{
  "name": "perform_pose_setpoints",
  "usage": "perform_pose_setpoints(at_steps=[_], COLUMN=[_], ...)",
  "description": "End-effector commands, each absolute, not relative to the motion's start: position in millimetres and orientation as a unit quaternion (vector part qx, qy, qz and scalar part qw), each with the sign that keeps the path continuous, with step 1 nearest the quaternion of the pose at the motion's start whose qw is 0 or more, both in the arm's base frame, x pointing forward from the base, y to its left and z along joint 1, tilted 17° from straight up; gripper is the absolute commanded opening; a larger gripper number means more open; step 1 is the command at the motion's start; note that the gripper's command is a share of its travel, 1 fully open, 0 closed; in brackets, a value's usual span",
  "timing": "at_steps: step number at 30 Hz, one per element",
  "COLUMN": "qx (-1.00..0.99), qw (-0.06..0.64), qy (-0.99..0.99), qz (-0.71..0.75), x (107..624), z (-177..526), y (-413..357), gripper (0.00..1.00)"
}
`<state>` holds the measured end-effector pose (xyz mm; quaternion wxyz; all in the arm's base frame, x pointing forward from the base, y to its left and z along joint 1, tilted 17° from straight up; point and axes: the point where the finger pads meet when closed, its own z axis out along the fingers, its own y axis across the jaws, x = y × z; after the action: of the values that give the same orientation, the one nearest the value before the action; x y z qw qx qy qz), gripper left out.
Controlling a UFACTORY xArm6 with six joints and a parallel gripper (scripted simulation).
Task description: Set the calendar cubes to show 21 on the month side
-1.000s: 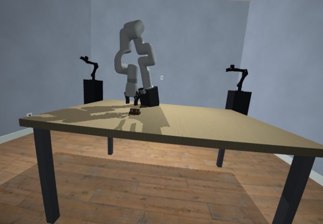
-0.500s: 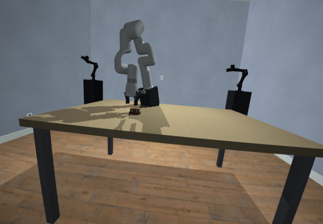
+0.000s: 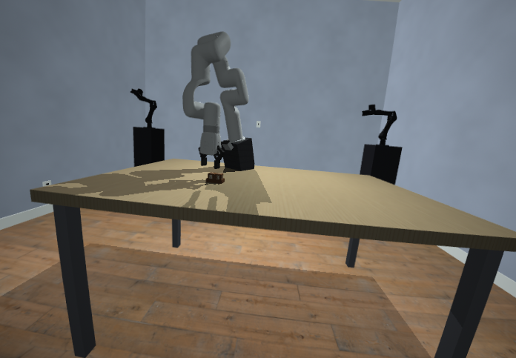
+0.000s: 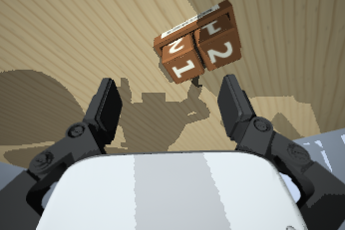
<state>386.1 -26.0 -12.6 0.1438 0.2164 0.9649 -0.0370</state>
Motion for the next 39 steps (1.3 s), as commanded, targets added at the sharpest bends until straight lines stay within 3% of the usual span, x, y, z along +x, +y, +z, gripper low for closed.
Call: perform_pose_setpoints(at_steps=[1, 39], qx=[0.217, 0.404], qw=[0.145, 0.149], qy=[0.965, 0.902], qz=[-0.037, -0.007], x=[387, 427], z=[-12, -17], y=[-26, 46], gripper=[1.00, 1.00])
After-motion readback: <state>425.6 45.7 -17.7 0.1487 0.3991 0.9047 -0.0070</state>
